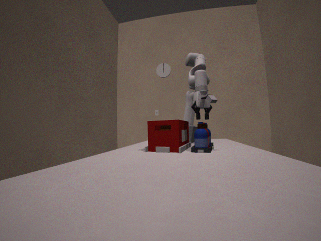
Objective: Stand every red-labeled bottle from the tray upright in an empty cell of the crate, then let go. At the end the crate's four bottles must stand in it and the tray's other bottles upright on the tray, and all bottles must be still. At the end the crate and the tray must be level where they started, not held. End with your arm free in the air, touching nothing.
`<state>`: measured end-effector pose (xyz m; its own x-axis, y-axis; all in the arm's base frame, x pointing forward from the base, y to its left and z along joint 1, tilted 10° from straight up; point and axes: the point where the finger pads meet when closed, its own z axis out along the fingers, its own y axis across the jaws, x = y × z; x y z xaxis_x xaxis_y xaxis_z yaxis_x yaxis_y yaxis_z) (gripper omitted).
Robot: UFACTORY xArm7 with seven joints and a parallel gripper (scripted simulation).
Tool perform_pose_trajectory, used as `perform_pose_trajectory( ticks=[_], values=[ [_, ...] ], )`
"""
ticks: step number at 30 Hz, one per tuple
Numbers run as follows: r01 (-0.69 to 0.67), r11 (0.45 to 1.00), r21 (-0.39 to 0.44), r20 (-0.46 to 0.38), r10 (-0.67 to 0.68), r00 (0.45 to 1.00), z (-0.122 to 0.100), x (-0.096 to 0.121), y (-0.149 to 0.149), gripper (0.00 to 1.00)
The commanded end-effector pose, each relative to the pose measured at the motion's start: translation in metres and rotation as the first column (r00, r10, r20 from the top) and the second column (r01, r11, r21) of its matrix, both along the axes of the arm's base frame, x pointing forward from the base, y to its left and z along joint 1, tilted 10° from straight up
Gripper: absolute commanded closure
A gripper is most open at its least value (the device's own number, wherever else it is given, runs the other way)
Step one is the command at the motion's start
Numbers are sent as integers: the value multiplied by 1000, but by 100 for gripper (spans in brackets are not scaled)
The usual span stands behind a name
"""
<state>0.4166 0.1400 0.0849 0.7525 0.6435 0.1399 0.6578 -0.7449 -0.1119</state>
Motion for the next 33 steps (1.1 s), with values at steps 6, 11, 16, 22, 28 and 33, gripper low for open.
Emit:
perform_pose_trajectory(
  ticks=[6, 11, 16, 22, 28, 33],
  values=[
    [1, 1000, 1, 4, -1, 1000, 1, 2, 0, 35],
    [1, 1000, 1, 4, -1, 1000, -1, 2, 0, 35],
    [1, 1000, 1, 4, -1, 1000, -4, 2, 1, 35],
    [1, 1000, 1, 4, -1, 1000, -10, 2, 2, 35],
    [1, 1000, 1, 4, -1, 1000, -15, 2, 3, 35],
    [1, 1000, 1, 4, -1, 1000, -21, 2, 4, 35]
  ],
)
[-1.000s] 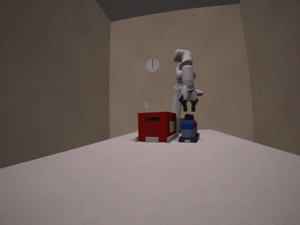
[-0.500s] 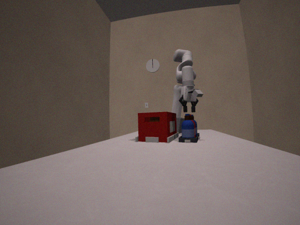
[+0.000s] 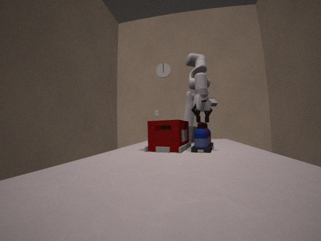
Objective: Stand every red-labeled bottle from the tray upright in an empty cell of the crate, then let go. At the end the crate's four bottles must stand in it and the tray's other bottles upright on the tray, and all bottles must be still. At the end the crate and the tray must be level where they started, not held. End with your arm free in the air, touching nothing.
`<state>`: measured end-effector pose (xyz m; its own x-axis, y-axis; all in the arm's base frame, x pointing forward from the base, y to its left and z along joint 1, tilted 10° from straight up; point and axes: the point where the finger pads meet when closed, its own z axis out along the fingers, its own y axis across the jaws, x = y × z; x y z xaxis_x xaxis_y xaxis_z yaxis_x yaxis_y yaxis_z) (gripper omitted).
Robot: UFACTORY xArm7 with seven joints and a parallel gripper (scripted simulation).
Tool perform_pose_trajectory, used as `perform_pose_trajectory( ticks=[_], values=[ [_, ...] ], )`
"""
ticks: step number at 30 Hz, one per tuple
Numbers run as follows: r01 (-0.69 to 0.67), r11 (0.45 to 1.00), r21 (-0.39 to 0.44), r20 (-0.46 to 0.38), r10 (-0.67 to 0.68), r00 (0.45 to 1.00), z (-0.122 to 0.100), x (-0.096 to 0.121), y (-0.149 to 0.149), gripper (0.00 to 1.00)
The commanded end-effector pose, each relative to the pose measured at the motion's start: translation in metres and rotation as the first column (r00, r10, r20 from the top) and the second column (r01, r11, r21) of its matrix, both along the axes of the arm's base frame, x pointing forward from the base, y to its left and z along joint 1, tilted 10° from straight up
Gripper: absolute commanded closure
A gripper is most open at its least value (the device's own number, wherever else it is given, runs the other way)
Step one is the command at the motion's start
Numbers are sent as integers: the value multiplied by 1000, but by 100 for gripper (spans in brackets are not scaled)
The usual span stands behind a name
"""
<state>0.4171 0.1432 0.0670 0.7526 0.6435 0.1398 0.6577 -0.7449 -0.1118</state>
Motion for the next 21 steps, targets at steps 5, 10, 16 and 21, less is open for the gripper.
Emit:
perform_pose_trajectory(
  ticks=[5, 10, 16, 21],
  values=[
    [1, 1000, 1, 4, -1, 1000, -9, 2, 2, 35],
    [1, 1000, 1, 4, -1, 1000, -12, 2, 3, 35],
    [1, 1000, 1, 4, -1, 1000, -17, 2, 3, 35],
    [1, 1000, 1, 4, -1, 1000, -19, 2, 4, 35]
  ],
)
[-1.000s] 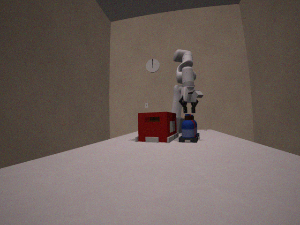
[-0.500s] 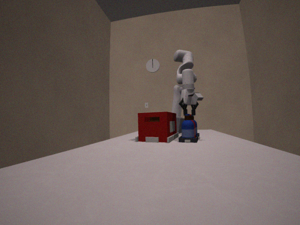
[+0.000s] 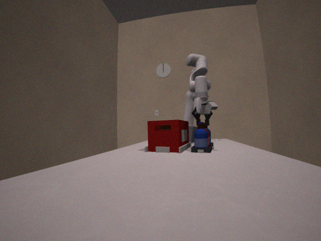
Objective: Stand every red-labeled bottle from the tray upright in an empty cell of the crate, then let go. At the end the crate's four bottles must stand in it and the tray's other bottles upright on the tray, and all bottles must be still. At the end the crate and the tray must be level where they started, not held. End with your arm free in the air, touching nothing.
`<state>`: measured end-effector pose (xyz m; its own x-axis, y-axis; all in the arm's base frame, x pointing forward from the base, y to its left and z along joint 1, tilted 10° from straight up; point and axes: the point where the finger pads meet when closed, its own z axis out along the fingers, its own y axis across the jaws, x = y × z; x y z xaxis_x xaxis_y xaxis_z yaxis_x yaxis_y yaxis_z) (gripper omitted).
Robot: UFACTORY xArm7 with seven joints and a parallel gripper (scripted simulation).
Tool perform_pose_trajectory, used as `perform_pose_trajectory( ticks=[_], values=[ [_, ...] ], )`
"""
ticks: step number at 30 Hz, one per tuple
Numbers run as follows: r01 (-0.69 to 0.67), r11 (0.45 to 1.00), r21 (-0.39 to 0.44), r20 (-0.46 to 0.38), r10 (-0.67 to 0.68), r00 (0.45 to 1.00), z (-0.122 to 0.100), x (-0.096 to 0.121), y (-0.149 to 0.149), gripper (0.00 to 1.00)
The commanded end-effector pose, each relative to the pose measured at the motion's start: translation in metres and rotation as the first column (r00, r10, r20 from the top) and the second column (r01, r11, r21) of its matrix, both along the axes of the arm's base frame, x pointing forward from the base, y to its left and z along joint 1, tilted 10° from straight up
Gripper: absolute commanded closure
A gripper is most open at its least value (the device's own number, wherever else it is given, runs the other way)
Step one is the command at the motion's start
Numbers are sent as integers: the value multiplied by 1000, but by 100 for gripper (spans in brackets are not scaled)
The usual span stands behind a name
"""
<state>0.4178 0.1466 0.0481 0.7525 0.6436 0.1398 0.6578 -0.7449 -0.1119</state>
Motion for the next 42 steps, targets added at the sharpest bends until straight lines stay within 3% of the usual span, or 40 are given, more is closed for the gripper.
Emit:
perform_pose_trajectory(
  ticks=[1, 22, 23, 42],
  values=[
    [1, 1000, 1, 4, -1, 1000, -1, 2, 0, 35],
    [1, 1000, 1, 4, -1, 1000, -2, 2, 1, 35],
    [1, 1000, 1, 4, -1, 1000, -2, 2, 1, 100],
    [1, 1000, 1, 4, -1, 1000, -2, 2, 1, 100]
  ],
)
